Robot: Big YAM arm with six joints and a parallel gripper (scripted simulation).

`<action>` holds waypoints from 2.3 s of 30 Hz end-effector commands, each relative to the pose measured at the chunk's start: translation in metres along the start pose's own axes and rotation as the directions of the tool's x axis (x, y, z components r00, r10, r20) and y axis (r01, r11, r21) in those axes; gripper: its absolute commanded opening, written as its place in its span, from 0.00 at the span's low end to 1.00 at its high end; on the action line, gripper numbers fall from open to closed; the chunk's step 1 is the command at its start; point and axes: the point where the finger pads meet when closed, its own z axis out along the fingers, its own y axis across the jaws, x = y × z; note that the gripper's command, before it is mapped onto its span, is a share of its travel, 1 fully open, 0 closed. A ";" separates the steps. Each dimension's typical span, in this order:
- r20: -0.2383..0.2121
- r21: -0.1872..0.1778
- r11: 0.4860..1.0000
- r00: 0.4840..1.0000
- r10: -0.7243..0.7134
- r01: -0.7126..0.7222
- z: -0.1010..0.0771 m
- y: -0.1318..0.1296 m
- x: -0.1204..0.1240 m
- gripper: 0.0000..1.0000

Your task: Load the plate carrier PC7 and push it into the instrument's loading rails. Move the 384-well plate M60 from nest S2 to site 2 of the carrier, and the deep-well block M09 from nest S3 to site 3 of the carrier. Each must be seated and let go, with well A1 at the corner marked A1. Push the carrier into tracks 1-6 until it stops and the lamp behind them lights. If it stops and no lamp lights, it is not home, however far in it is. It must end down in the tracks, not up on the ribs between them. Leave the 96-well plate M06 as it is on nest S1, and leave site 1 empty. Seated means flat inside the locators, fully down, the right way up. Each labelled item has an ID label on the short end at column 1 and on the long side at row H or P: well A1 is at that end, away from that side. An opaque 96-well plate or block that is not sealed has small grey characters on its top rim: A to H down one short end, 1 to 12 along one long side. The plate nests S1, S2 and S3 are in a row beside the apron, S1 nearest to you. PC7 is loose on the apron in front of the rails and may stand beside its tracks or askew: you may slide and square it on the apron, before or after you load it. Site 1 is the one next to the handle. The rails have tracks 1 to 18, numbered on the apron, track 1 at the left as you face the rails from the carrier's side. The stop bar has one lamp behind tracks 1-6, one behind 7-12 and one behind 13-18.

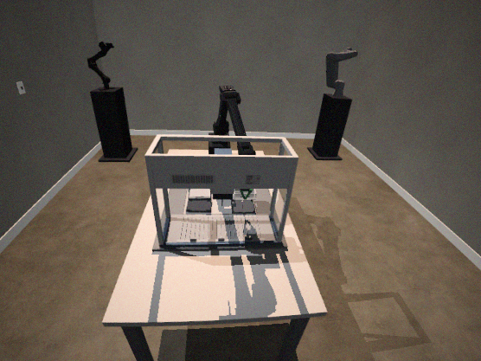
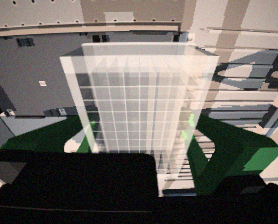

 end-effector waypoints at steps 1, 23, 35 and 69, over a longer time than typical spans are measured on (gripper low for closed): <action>-0.001 0.009 1.000 1.000 0.005 -0.005 0.015 -0.008 0.006 0.00; 0.001 0.006 1.000 1.000 0.001 -0.001 0.069 -0.006 0.007 0.00; 0.008 0.031 1.000 1.000 0.002 -0.003 0.052 -0.015 -0.002 0.00; 0.001 0.003 1.000 1.000 0.000 0.000 0.075 -0.005 0.005 0.00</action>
